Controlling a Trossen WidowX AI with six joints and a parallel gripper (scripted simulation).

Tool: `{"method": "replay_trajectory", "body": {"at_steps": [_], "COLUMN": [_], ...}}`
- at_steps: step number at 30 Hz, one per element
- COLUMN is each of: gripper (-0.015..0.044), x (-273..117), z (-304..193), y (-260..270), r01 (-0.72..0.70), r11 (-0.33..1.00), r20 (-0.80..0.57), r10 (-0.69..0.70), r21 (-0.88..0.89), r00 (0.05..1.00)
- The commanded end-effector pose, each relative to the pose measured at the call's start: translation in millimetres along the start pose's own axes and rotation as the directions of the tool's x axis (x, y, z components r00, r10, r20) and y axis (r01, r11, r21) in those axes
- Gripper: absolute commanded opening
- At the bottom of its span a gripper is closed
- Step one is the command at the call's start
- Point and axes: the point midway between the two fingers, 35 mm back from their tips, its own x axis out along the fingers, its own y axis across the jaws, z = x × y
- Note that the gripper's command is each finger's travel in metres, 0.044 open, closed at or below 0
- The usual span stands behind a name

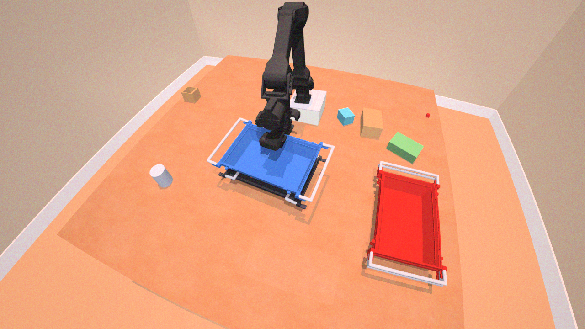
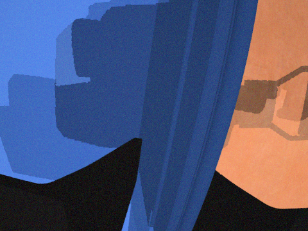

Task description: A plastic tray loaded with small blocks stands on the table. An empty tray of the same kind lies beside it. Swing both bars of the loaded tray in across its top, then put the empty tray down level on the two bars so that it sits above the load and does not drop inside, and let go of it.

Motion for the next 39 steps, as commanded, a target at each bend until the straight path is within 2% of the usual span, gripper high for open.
{"method": "replay_trajectory", "body": {"at_steps": [1, 31, 32, 39], "gripper": [0.0000, 0.0000, 0.0000, 0.0000], "x": [7.1, 7.1, 1.8, 7.1], "z": [0.3, 0.3, 0.1, 0.3], "y": [-8.4, -8.4, -1.9, -8.4], "r01": [0.039, 0.039, 0.009, 0.039], "r11": [0.999, 0.999, 1.000, 0.999], "r20": [0.001, 0.001, 0.000, 0.001], "r10": [-0.039, -0.039, -0.009, -0.039], "r21": [-0.006, -0.006, -0.001, -0.006], "r00": [0.999, 0.999, 1.000, 0.999]}}
